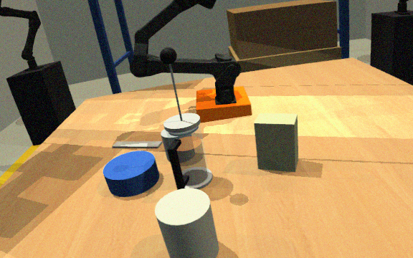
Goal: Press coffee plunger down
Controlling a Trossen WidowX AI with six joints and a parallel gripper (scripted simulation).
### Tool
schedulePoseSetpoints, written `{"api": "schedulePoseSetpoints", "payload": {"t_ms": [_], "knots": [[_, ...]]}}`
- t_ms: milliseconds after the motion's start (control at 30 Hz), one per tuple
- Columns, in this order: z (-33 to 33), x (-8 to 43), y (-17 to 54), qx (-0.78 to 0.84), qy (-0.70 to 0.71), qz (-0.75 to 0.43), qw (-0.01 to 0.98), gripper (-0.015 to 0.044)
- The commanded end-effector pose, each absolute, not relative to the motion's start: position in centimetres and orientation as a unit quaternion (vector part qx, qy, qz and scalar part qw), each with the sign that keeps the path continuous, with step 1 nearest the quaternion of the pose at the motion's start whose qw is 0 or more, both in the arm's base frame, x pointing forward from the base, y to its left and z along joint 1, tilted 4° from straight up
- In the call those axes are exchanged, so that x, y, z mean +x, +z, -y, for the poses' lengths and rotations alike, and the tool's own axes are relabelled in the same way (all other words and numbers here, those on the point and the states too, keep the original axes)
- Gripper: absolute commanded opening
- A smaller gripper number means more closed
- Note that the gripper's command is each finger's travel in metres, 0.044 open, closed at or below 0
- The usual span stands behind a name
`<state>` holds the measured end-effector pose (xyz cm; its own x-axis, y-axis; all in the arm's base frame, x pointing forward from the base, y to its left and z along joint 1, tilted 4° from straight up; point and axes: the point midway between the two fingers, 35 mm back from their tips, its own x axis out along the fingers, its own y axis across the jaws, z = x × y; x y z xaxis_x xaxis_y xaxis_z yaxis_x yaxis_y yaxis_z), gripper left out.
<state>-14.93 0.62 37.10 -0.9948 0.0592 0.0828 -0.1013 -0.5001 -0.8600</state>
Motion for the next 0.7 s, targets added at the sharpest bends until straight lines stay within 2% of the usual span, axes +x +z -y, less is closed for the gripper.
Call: {"api": "schedulePoseSetpoints", "payload": {"t_ms": [0, 100, 300, 667], "knots": [[-0.8, -14.9, 37.2, 0.019, 0.867, 0.496, 0.052, 0.0426], [-2.8, -14.8, 37.6, 0.0, 0.875, 0.475, 0.099, 0.044], [-10.3, -12.1, 39.0, -0.065, 0.87, 0.401, 0.282, 0.044], [-19.1, 0.4, 39.8, -0.125, 0.752, 0.201, 0.615, 0.044]]}}
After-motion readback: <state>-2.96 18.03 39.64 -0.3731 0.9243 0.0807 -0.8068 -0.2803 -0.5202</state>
